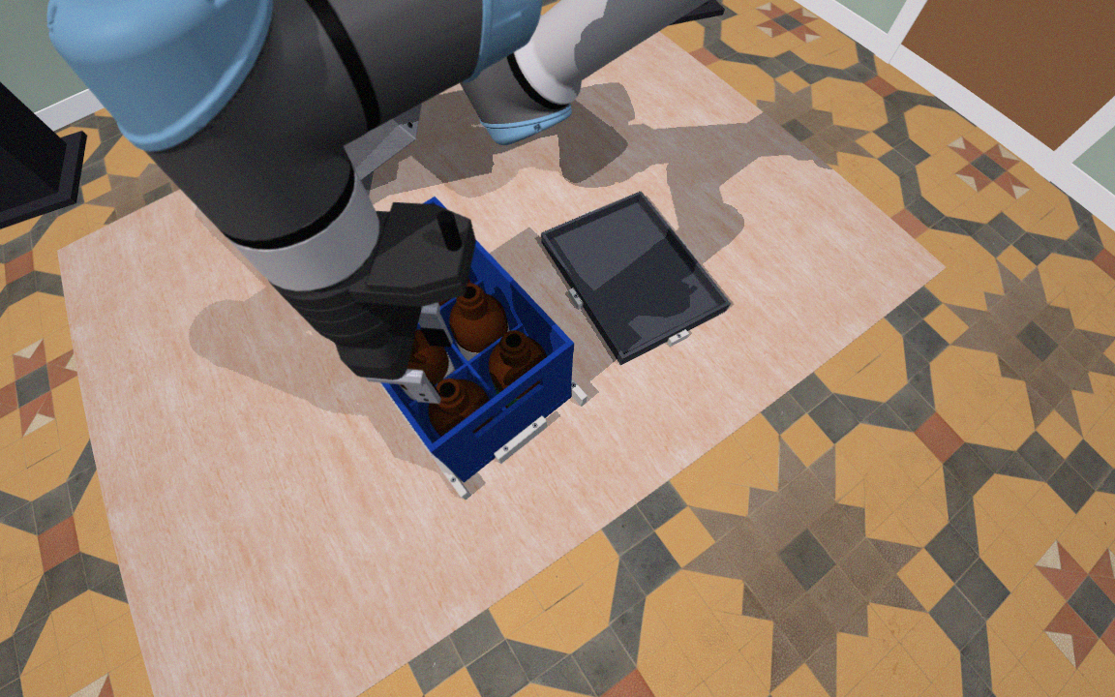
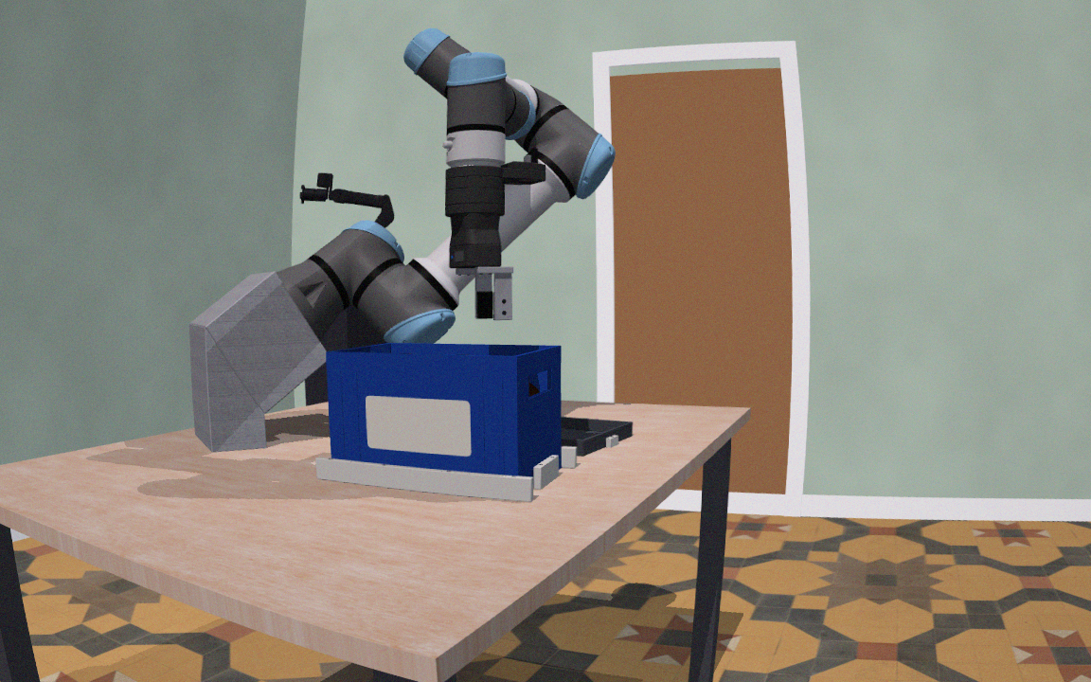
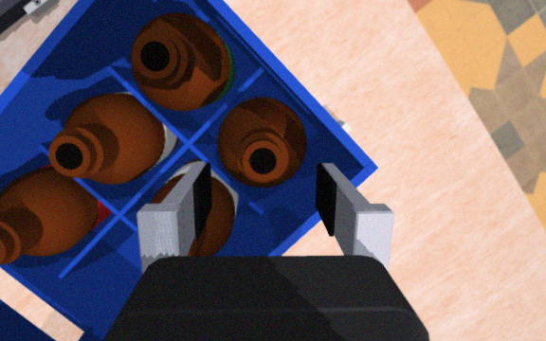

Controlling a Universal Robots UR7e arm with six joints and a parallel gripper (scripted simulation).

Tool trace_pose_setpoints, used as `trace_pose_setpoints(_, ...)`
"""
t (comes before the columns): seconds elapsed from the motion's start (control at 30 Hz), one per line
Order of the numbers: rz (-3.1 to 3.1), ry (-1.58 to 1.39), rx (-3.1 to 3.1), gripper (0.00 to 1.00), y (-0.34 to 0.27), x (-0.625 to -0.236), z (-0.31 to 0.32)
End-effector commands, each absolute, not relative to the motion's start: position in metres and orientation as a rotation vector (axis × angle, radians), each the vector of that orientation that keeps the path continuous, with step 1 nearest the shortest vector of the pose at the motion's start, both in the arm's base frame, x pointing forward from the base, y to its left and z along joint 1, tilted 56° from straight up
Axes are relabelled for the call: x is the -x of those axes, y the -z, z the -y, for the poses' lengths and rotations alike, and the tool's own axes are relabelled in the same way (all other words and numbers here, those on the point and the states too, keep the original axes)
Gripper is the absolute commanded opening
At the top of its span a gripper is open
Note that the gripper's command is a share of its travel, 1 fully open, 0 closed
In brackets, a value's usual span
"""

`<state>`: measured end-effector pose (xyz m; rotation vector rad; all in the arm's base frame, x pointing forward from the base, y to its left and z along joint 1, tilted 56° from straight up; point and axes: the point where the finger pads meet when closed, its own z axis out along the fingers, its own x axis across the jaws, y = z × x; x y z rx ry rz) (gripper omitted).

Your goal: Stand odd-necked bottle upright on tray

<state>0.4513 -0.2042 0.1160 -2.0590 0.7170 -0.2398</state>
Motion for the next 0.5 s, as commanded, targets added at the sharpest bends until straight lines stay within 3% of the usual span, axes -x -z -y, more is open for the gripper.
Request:
trace_pose_setpoints(0.0,-0.717,0.241,2.059,1.00,-0.1197,-0.4486,0.2091)
trace_pose_setpoints(0.2,-0.717,0.241,2.059,1.00,-0.1206,-0.4478,0.2103)
trace_pose_setpoints(0.23,-0.717,0.241,2.059,0.00,-0.1206,-0.4478,0.2103)
trace_pose_setpoints(0.47,-0.717,0.241,2.059,0.00,-0.1206,-0.4478,0.2103)
